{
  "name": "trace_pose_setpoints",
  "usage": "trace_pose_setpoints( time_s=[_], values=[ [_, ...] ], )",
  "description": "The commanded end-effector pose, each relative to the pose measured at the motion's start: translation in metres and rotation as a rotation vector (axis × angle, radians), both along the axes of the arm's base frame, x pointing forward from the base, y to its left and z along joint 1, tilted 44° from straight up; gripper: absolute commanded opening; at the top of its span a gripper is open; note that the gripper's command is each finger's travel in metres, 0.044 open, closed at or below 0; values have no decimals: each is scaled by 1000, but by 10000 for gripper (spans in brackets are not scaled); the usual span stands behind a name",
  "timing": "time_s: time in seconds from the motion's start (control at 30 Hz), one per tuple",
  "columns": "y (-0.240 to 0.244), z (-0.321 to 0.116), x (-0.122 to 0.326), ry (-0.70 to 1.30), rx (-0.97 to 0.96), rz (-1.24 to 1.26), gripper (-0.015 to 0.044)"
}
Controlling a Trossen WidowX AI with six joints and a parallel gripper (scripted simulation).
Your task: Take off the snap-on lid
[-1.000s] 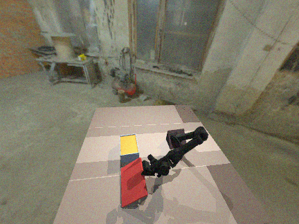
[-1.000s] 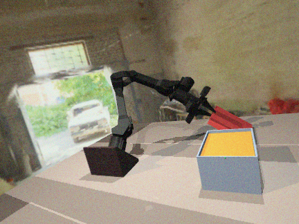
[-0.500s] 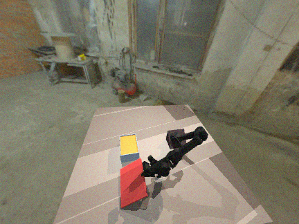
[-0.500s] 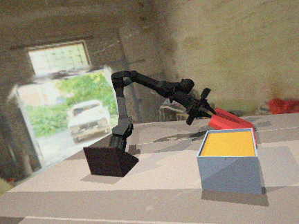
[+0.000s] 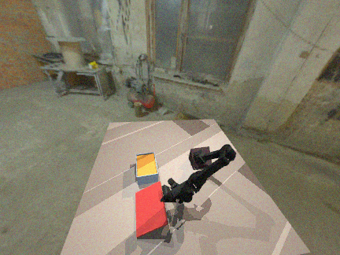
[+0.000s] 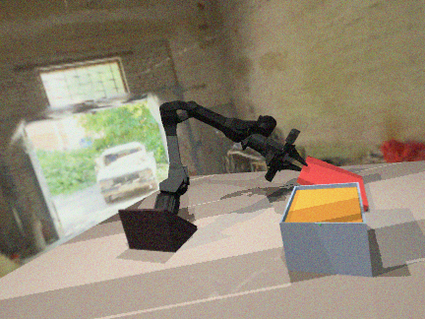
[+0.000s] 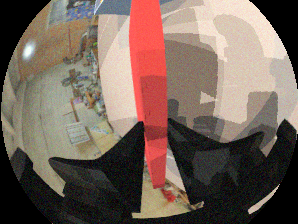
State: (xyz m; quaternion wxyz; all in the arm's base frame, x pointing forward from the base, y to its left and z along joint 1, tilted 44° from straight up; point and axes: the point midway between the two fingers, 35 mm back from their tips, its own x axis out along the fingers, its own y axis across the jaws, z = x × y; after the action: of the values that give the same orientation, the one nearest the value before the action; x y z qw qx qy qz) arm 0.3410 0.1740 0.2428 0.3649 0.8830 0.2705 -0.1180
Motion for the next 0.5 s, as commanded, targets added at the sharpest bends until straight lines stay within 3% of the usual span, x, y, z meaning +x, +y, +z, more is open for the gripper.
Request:
trace_pose_setpoints(
  time_s=[0.0,0.47],
  values=[
    [8,-16,0,36,-9,16,0],
    [15,-24,0,36,-8,16,0]
  ],
)
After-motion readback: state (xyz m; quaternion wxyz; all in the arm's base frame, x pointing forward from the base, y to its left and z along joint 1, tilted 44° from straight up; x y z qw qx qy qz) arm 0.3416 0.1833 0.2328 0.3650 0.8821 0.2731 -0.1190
